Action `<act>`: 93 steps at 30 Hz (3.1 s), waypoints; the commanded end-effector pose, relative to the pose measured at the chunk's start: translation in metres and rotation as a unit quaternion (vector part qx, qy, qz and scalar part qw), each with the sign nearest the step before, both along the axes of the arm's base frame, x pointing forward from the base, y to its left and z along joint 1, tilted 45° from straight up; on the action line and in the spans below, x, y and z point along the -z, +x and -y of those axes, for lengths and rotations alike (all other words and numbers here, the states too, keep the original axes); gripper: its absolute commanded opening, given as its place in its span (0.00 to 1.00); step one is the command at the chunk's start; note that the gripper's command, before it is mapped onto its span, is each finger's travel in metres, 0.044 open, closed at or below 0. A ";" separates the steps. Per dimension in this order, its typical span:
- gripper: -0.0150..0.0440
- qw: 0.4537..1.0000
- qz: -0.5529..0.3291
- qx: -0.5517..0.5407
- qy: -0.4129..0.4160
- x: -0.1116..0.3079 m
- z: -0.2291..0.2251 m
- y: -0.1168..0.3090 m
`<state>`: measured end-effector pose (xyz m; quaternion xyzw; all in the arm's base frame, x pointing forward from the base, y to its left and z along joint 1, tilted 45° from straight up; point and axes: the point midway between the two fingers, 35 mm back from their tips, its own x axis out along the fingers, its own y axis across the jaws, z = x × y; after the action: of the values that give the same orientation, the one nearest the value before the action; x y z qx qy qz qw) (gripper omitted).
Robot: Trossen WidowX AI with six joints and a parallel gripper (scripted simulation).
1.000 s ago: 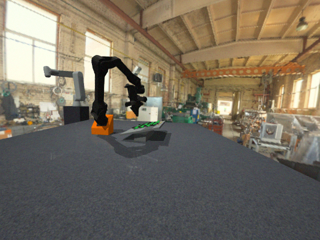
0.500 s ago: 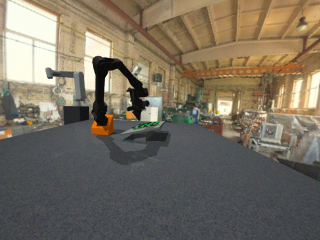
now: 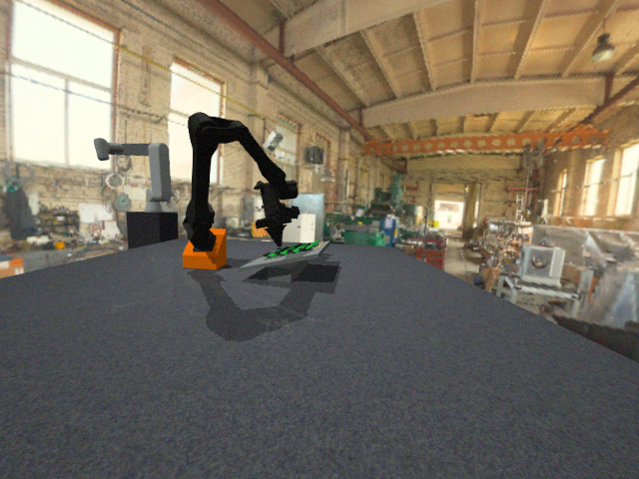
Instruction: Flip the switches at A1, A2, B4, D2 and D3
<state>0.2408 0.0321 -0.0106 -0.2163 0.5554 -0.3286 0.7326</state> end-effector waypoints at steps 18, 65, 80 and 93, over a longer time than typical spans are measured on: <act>0.25 1.000 -0.003 -0.001 -0.004 0.004 0.006 -0.001; 0.25 1.000 -0.003 -0.001 -0.005 0.007 0.009 0.000; 0.25 1.000 -0.002 0.000 -0.002 0.006 0.007 0.000; 0.25 1.000 0.005 -0.010 -0.005 -0.045 -0.037 0.003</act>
<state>0.2310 0.0675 0.0238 -0.2297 0.5483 -0.3243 0.7358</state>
